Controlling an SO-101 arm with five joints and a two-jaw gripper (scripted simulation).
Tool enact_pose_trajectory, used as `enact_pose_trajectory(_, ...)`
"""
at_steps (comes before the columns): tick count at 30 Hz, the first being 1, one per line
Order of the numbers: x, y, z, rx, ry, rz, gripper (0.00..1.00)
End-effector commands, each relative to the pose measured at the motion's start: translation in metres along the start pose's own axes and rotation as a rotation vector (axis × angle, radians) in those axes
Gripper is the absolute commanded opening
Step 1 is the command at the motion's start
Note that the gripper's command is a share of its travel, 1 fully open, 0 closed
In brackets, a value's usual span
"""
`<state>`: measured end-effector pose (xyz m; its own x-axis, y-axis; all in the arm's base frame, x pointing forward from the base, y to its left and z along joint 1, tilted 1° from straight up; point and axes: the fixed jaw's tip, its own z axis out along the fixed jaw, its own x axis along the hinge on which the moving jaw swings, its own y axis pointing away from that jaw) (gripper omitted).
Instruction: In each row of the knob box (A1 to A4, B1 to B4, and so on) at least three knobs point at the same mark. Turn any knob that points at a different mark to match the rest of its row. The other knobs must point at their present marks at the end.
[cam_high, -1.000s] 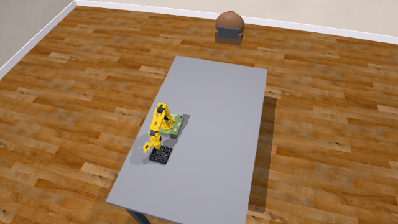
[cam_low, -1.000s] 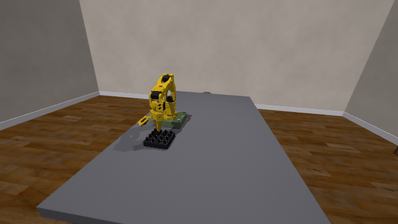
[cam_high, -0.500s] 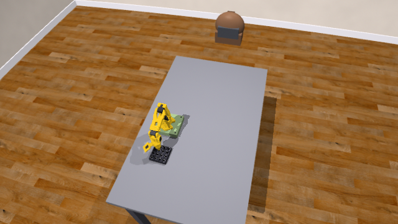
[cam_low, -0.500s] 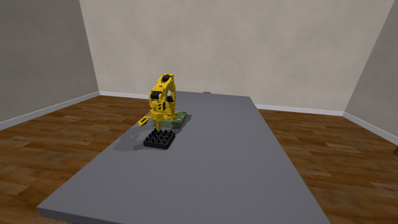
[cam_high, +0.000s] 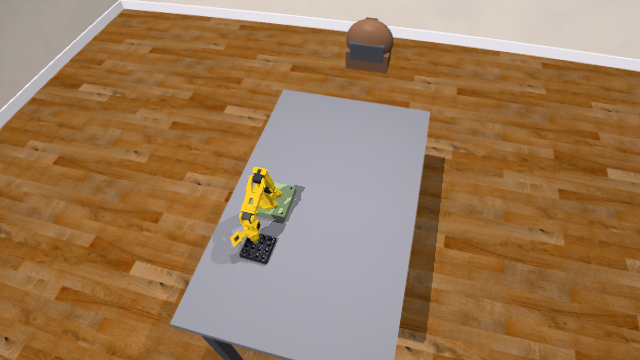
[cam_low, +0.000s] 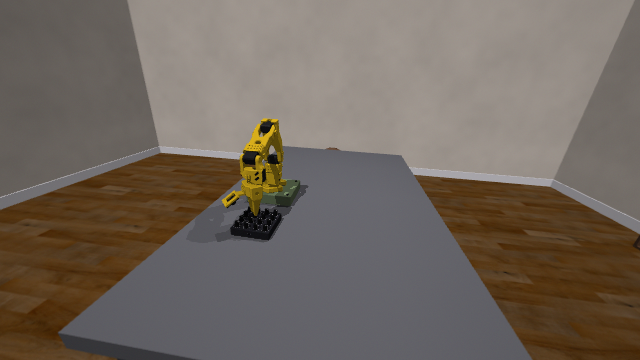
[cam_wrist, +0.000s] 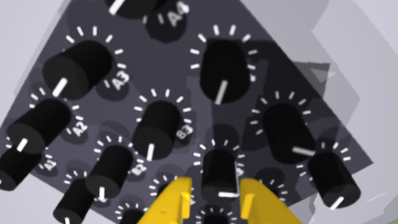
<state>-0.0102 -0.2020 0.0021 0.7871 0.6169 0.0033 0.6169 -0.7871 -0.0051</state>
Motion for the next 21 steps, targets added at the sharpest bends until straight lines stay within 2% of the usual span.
enact_pose_trajectory(1,0.0001,-0.0021,0.0067,0.006,0.007,0.008,0.10)
enact_pose_trajectory(21,0.0011,-0.0037,0.0120,0.006,0.007,0.008,0.10)
